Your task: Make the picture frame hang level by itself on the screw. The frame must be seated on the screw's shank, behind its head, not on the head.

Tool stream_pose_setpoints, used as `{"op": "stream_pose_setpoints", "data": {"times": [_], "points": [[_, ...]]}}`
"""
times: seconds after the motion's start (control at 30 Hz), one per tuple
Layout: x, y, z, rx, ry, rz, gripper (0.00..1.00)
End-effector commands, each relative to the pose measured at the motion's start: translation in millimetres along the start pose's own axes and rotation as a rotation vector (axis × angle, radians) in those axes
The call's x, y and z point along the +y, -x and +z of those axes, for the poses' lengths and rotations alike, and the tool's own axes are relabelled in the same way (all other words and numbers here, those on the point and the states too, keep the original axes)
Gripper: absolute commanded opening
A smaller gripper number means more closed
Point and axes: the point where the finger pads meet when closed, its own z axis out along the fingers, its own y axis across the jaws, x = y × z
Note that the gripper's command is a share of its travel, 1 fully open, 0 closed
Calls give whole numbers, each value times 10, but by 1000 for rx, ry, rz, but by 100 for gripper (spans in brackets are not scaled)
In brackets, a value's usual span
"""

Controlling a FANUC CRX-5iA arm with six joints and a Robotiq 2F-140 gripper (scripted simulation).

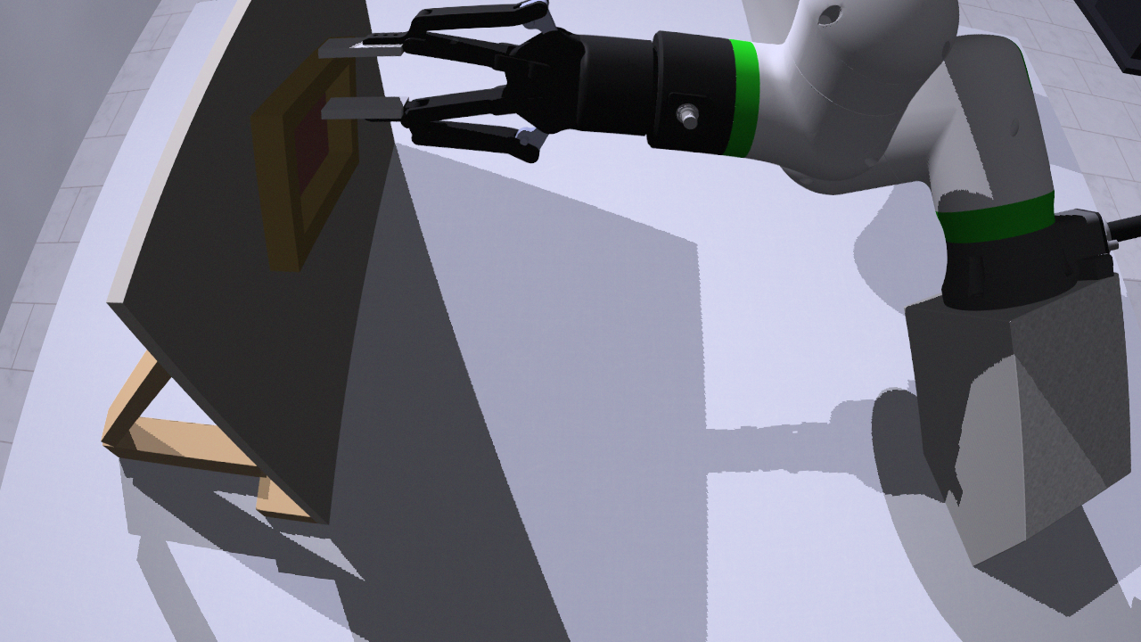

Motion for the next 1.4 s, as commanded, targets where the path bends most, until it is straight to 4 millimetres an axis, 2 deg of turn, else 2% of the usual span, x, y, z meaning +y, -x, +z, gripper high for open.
{"op": "stream_pose_setpoints", "data": {"times": [0.0,0.5,1.37], "points": [[-2,2,51,0,0,0,29],[-2,2,162,0,0,0,29],[-2,2,169,0,0,0,29]]}}
